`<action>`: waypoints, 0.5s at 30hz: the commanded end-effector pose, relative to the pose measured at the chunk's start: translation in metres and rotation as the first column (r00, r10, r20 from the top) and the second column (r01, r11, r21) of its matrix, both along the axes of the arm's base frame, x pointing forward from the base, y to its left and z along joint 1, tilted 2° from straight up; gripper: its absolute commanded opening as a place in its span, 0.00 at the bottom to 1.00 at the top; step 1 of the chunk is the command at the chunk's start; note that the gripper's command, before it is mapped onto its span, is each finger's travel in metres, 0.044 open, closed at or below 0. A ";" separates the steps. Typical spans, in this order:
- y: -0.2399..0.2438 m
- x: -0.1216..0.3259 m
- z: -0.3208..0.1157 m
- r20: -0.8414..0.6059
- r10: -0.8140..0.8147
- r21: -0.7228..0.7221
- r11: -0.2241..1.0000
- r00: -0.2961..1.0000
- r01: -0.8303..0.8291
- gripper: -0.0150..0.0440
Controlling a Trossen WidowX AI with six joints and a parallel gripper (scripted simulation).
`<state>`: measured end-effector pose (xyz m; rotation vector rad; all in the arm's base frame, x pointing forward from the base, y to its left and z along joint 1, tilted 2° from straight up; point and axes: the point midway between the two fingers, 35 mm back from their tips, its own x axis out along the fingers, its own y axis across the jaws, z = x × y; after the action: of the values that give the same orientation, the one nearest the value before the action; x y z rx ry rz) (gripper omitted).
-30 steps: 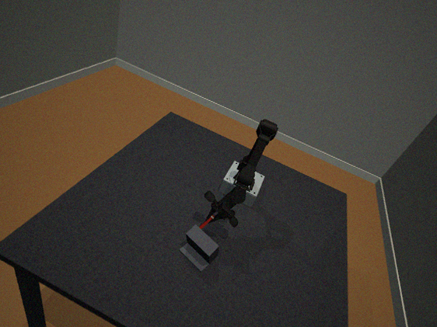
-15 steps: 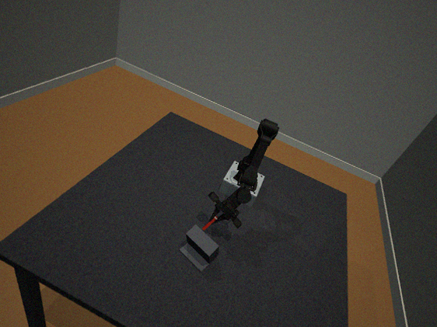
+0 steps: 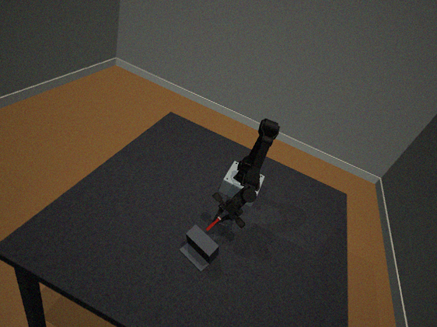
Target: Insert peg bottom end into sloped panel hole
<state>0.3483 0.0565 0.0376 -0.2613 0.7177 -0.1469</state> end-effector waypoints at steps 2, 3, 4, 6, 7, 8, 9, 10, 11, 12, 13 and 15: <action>0.004 -0.004 0.002 0.040 -0.015 0.022 1.000 0.999 0.014 0.25; 0.005 -0.005 0.003 0.046 -0.017 0.026 1.000 0.999 0.015 0.25; 0.006 -0.005 0.003 0.053 -0.018 0.030 0.999 0.998 0.017 0.25; 0.007 -0.006 0.003 0.066 -0.022 0.039 0.999 0.998 0.019 0.25; 0.008 -0.007 0.004 0.073 -0.024 0.043 0.999 0.997 0.021 0.25; 0.009 -0.008 0.004 0.079 -0.026 0.047 0.999 0.997 0.022 0.25; 0.010 -0.008 0.004 0.086 -0.028 0.051 0.998 0.996 0.023 0.25; 0.010 -0.009 0.005 0.092 -0.029 0.056 0.998 0.995 0.024 0.25; 0.011 -0.010 0.005 0.099 -0.031 0.060 0.998 0.995 0.025 0.25; 0.012 -0.010 0.005 0.105 -0.033 0.065 0.998 0.994 0.027 0.25; 0.013 -0.011 0.006 0.112 -0.035 0.069 0.997 0.993 0.028 0.25; 0.014 -0.012 0.006 0.124 -0.039 0.079 0.996 0.991 0.029 0.25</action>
<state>0.3391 0.0688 0.0419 -0.1873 0.6252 -0.1601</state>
